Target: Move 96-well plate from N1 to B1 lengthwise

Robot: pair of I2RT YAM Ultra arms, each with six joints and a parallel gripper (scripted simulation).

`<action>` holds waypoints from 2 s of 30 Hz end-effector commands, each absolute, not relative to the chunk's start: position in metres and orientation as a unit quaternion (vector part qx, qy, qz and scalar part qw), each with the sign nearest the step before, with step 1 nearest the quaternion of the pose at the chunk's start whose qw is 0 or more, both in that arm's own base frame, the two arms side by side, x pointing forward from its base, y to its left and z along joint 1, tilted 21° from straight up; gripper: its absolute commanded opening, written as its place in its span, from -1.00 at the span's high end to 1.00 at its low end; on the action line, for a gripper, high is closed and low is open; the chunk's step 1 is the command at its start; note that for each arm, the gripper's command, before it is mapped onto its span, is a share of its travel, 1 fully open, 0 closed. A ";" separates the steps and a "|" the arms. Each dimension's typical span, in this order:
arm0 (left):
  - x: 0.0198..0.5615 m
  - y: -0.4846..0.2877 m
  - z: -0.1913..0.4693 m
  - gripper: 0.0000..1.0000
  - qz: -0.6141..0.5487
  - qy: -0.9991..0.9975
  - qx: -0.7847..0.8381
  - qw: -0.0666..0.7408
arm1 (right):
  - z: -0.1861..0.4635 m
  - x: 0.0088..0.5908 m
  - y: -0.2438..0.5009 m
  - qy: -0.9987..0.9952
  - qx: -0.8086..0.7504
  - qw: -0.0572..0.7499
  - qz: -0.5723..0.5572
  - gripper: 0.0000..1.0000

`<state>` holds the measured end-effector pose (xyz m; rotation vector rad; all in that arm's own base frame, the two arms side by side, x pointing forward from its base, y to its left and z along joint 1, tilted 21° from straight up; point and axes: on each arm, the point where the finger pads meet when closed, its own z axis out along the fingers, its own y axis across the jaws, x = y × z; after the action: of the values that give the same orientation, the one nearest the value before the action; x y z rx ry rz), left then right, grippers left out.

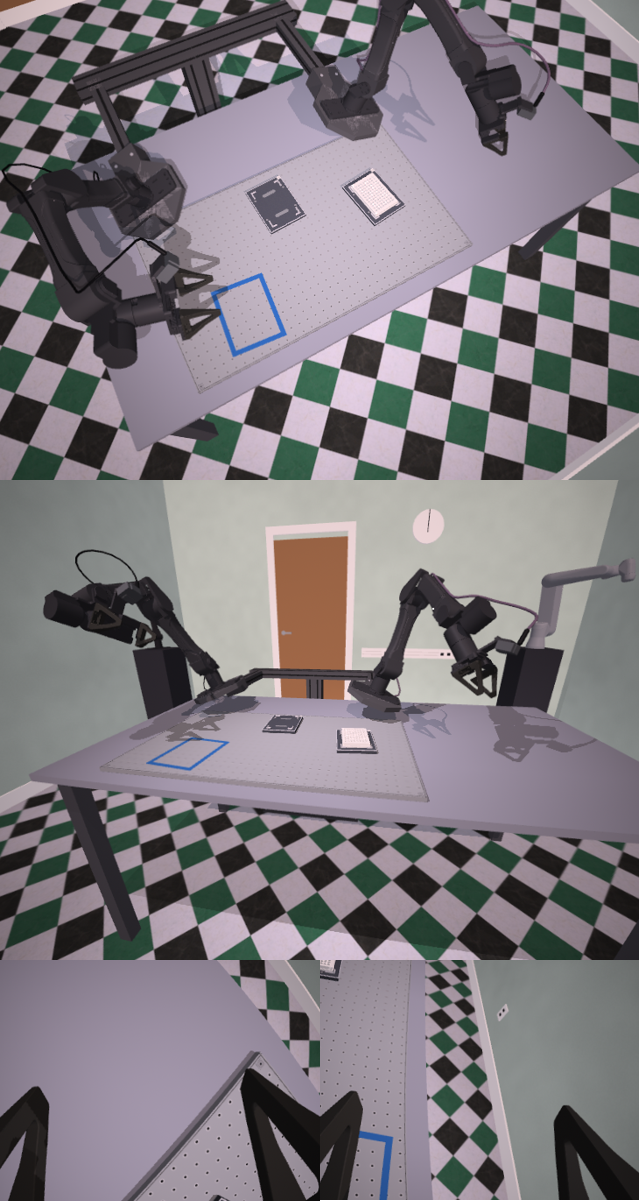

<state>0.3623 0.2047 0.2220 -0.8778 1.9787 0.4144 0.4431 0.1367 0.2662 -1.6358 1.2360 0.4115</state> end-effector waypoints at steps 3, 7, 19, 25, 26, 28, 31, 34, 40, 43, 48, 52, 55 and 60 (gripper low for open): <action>0.363 0.204 0.226 -1.00 0.167 0.798 -0.355 0.457 | 0.271 0.442 0.138 0.507 -0.678 0.504 0.167 -1.00; 0.363 0.204 0.226 -1.00 0.167 0.798 -0.355 0.457 | 0.271 0.442 0.138 0.507 -0.678 0.504 0.167 -1.00; 0.365 0.205 0.229 -1.00 0.168 0.796 -0.351 0.463 | 0.271 0.446 0.137 0.510 -0.678 0.505 0.158 -1.00; 0.365 0.189 0.226 -1.00 0.170 0.804 -0.308 0.480 | 0.245 0.474 0.159 0.547 -0.667 0.492 0.119 -1.00; 0.364 0.184 0.223 -1.00 0.171 0.806 -0.297 0.482 | 0.238 0.479 0.168 0.556 -0.662 0.490 0.112 -1.00; 0.359 0.172 0.214 -1.00 0.178 0.813 -0.271 0.484 | 0.220 0.485 0.196 0.573 -0.651 0.487 0.102 -1.00; 0.347 0.142 0.189 -1.00 0.184 0.828 -0.218 0.484 | 0.198 0.480 0.236 0.590 -0.638 0.486 0.098 -1.00; 0.342 0.131 0.180 -1.00 0.183 0.833 -0.200 0.482 | 0.192 0.480 0.251 0.599 -0.625 0.492 0.093 -1.00; 0.318 0.072 0.129 -1.00 0.177 0.856 -0.103 0.475 | 0.170 0.443 0.350 0.623 -0.573 0.521 0.113 -1.00; 0.310 0.050 0.110 -1.00 0.172 0.862 -0.066 0.472 | 0.168 0.415 0.387 0.622 -0.557 0.534 0.133 -1.00; 0.297 0.016 0.080 -1.00 0.164 0.871 -0.009 0.462 | 0.147 0.351 0.433 0.627 -0.525 0.548 0.174 -1.00; 0.292 0.004 0.067 -1.00 0.160 0.875 0.011 0.457 | 0.117 0.317 0.438 0.643 -0.507 0.542 0.188 -1.00; 0.284 -0.016 0.051 -1.00 0.152 0.877 0.044 0.454 | 0.082 0.263 0.436 0.664 -0.485 0.528 0.212 -1.00; 0.269 -0.045 0.026 -1.00 0.144 0.879 0.103 0.442 | 0.055 0.192 0.425 0.682 -0.455 0.515 0.252 -1.00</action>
<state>0.2718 -0.0396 0.0350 0.2477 2.2026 0.3322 0.1969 0.4101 0.0186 -1.4068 1.7192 0.5569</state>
